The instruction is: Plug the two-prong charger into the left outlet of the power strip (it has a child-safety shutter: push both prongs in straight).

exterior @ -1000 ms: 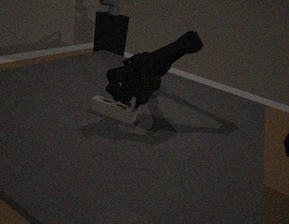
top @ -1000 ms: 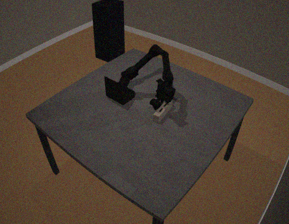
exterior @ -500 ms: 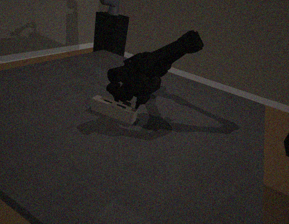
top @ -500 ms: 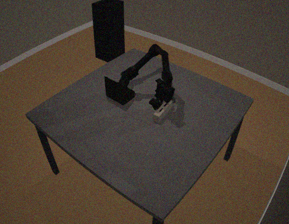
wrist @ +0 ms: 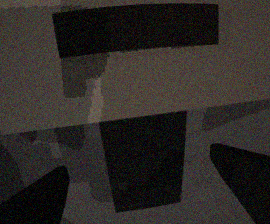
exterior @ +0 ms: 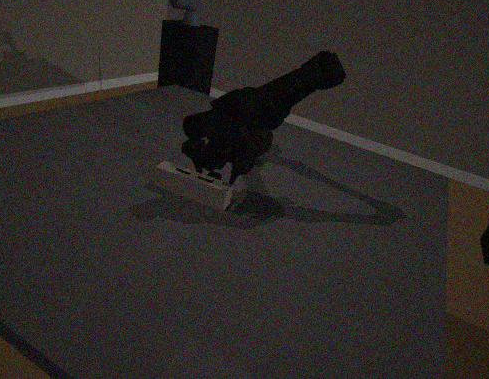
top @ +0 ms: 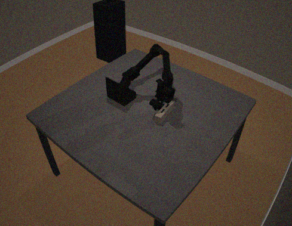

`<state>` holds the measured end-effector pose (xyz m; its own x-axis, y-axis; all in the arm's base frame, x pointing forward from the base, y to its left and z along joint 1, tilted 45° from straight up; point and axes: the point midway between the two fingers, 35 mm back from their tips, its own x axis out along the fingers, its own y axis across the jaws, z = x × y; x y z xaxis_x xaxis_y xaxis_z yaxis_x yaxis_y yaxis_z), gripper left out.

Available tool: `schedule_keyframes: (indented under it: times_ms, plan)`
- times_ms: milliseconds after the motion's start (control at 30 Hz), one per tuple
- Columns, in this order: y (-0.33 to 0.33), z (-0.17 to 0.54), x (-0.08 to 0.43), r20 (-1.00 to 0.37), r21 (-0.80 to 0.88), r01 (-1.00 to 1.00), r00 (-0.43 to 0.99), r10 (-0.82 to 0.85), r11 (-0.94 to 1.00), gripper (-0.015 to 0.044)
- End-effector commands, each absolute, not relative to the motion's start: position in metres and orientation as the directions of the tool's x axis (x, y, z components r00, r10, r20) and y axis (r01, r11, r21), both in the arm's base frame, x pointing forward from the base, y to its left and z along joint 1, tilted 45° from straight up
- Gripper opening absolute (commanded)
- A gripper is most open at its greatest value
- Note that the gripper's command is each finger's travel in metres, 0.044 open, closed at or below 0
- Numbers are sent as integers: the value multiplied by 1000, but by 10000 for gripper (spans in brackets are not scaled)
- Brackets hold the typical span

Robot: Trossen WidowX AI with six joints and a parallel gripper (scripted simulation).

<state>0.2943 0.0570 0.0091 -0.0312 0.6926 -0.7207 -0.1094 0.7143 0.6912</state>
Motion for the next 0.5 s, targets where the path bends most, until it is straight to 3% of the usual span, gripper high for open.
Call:
schedule_keyframes:
  times_ms: [0,467]
  plan:
    - [57,9,289,-718,693,-112,-29,695,712,440]
    - [56,7,273,-718,693,-112,-30,695,712,440]
